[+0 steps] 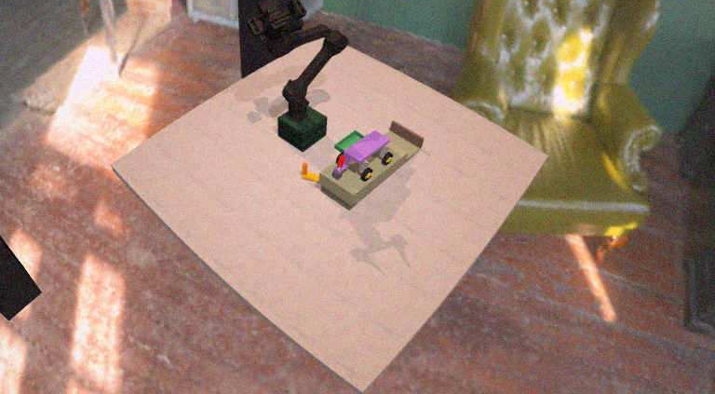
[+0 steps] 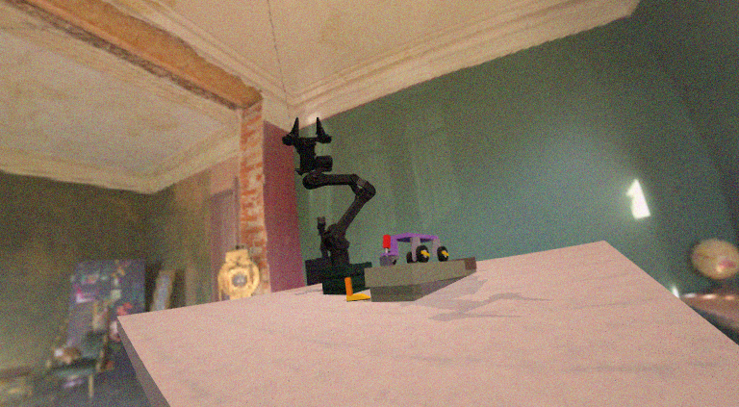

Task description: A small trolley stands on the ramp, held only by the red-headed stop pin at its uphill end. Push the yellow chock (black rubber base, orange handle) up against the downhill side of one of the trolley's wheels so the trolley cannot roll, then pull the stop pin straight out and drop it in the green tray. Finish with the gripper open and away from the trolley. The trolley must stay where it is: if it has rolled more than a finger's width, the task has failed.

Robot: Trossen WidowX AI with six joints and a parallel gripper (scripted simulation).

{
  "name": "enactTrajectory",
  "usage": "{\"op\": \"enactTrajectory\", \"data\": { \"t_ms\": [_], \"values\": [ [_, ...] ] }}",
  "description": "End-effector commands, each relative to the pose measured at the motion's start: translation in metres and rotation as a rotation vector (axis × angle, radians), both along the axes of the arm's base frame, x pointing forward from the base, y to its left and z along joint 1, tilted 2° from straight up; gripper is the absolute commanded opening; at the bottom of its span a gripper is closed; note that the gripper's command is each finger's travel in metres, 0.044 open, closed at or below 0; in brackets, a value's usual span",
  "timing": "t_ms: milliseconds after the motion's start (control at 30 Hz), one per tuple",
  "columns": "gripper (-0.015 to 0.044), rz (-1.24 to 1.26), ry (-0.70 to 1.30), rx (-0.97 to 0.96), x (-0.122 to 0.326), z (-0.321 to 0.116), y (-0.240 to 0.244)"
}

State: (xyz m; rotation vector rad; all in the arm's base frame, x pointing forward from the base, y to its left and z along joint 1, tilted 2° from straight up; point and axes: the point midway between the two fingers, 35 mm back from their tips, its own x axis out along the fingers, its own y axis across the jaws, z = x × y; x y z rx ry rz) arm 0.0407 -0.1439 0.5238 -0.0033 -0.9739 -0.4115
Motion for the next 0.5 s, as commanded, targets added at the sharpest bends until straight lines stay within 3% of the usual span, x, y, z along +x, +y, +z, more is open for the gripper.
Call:
{"op": "enactTrajectory", "data": {
  "t_ms": [0, 233, 467],
  "values": [
    [0.0374, -0.004, 0.000, 0.001, 0.000, 0.000, -0.001],
    [0.0190, -0.169, 0.022, 0.054, -0.005, -0.010, -0.047],
    [0.0190, -0.344, 0.120, 0.129, 0.001, -0.032, -0.096]
  ]
}}
